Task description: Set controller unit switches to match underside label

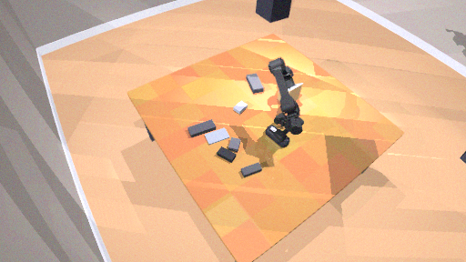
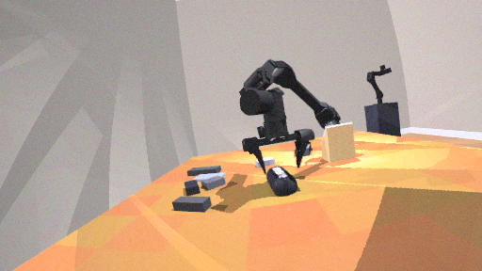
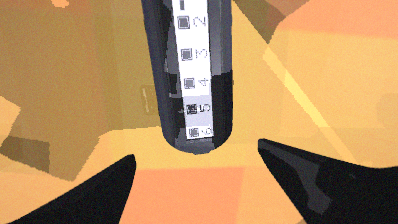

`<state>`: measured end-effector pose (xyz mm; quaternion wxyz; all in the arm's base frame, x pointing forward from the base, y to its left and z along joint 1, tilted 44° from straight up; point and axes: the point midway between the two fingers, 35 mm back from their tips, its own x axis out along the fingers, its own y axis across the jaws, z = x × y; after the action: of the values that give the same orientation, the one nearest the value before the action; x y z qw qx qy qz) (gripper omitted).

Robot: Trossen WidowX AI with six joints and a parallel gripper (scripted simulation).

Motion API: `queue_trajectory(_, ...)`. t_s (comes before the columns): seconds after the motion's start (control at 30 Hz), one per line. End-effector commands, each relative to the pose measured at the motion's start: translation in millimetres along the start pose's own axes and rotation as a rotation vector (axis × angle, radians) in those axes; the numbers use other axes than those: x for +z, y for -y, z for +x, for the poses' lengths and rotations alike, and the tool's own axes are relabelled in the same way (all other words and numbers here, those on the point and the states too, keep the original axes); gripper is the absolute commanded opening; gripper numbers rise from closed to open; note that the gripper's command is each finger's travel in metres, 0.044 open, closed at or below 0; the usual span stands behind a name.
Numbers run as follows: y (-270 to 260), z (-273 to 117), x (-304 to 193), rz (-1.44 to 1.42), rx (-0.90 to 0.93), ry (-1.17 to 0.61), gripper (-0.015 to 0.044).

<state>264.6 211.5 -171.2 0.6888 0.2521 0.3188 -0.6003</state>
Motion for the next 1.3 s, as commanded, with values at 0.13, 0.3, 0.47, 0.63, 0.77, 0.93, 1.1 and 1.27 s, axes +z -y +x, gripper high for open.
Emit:
queue_trajectory(0.13,1.9,19.7,1.5,-0.006,-0.009,0.011,0.0440)
queue_trajectory(0.3,2.2,27.8,1.7,-0.006,-0.009,0.012,0.0440)
queue_trajectory(0.47,2.6,35.9,2.2,-0.005,-0.009,0.012,0.0440)
queue_trajectory(0.63,3.2,43.6,2.6,-0.005,-0.009,0.013,0.0440)
queue_trajectory(0.77,3.3,44.6,2.7,-0.005,-0.009,0.013,0.0440)
queue_trajectory(0.93,3.3,44.6,2.7,-0.005,-0.009,0.013,0.0355)
queue_trajectory(1.1,3.3,44.6,2.7,-0.005,-0.009,0.013,0.0326)
queue_trajectory(1.27,3.3,44.6,2.7,-0.005,-0.009,0.013,0.0326)
